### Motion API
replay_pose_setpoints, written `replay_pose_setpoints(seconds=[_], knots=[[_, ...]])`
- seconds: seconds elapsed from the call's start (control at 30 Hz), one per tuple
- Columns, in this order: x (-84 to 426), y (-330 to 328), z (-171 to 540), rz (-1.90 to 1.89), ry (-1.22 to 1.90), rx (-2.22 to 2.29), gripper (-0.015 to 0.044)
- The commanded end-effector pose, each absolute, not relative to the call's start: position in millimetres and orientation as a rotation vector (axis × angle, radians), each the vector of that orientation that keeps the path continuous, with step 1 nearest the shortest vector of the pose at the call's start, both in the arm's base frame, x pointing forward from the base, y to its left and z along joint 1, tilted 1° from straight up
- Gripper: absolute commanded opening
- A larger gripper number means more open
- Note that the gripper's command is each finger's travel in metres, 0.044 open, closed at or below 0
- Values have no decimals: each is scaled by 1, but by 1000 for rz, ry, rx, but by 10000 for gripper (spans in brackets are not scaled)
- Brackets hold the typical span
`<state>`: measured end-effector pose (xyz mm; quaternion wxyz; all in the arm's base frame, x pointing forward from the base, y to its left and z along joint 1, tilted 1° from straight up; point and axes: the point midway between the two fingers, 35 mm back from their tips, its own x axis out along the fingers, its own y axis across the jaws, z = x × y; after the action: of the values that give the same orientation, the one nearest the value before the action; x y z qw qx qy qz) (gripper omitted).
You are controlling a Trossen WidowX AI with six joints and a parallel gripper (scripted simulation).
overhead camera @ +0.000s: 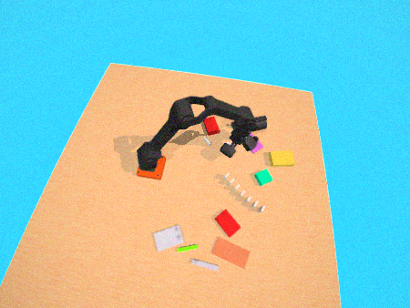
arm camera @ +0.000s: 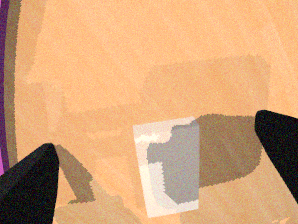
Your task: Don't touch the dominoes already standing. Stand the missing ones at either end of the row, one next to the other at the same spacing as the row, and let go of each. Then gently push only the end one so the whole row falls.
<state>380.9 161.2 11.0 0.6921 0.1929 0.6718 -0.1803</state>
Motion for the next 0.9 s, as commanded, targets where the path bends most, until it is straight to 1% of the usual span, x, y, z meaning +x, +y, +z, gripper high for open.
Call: replay_pose_setpoints(seconds=[0.0,0.33,0.37,0.7,0.87], knots=[[379,159,8,-408,1503,422,387],[379,159,8,-408,1503,422,125],[379,159,8,-408,1503,422,107],[379,159,10,-408,1503,422,107],[376,160,56,-408,1503,422,107]])
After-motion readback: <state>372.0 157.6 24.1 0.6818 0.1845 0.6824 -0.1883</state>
